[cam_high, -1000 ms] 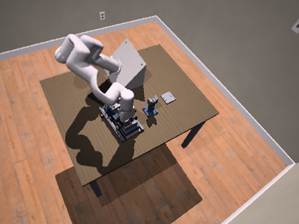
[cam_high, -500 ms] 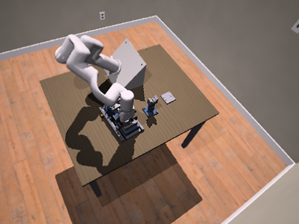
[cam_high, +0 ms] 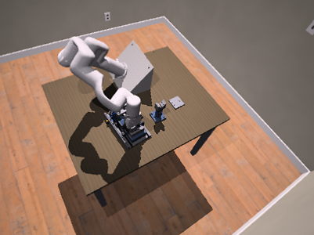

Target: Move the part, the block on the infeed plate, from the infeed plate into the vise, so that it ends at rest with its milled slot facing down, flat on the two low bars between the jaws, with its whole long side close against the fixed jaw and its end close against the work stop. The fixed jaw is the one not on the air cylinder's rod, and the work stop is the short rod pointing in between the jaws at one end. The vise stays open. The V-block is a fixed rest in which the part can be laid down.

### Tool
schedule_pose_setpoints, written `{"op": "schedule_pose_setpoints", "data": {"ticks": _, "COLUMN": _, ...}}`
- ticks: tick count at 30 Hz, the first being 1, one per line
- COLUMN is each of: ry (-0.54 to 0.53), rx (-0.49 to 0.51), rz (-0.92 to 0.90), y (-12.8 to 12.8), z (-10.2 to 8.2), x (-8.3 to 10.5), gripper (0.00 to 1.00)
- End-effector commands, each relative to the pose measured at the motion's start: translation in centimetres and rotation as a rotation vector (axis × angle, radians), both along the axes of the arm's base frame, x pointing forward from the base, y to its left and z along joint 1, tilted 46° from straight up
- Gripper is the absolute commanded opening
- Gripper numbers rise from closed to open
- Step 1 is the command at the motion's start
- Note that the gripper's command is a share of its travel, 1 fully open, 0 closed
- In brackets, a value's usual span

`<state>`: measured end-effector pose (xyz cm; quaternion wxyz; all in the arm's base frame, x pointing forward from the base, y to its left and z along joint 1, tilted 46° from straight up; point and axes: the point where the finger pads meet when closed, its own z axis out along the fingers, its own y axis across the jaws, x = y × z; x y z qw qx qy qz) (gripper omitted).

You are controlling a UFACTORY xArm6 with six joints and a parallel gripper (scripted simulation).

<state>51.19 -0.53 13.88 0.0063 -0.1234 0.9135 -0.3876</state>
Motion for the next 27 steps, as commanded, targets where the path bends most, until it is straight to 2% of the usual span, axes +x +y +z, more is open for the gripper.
{"op": "schedule_pose_setpoints", "data": {"ticks": 1, "ry": -0.003, "rx": 0.001, "rz": 0.002, "y": 0.04, "z": 0.05, "x": 0.1, "gripper": 0.0}}
{"op": "schedule_pose_setpoints", "data": {"ticks": 27, "ry": -0.003, "rx": 0.001, "rz": 0.002, "y": -0.22, "z": -0.21, "x": 0.15, "gripper": 0.0}}
